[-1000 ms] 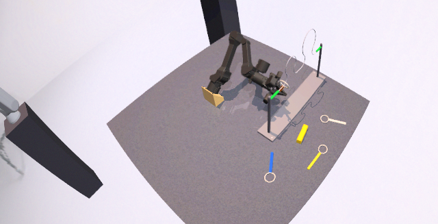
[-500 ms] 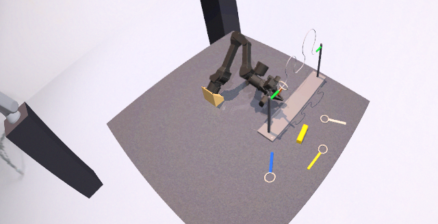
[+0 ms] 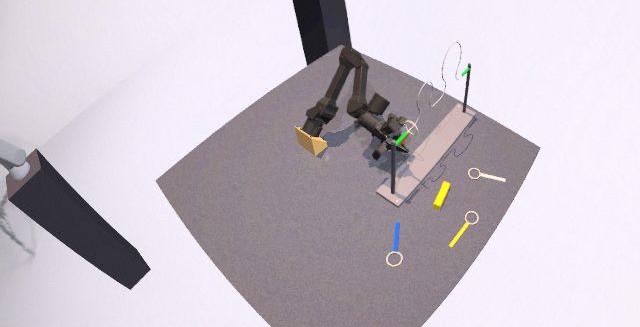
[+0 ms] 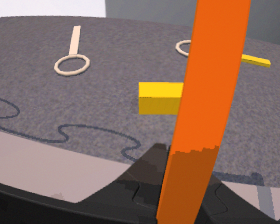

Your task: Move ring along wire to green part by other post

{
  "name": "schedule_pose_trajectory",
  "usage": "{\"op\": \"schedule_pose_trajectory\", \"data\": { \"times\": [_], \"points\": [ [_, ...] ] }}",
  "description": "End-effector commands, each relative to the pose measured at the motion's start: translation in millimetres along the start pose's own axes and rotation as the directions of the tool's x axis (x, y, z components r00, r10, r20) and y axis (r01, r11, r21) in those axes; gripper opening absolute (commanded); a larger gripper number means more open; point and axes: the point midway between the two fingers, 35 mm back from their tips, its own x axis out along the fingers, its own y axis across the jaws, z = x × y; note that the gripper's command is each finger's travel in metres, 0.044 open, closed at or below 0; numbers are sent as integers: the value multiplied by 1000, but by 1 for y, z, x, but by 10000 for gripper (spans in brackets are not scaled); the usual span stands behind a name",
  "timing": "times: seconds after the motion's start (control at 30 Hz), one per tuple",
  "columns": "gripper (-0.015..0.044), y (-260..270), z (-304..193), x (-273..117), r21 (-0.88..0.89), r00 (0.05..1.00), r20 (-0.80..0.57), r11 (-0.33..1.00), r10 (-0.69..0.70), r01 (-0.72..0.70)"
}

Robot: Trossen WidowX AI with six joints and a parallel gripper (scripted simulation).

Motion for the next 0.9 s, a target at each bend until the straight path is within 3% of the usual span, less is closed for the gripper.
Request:
{"op": "schedule_pose_trajectory", "data": {
  "times": [0.0, 0.87],
  "points": [
    [-150, -7, -2, -1, -11, 1000, -7, 1000, -9, 9],
    [-150, -35, -1, -5, -26, 1000, -6, 1000, -16, 16]
  ]
}}
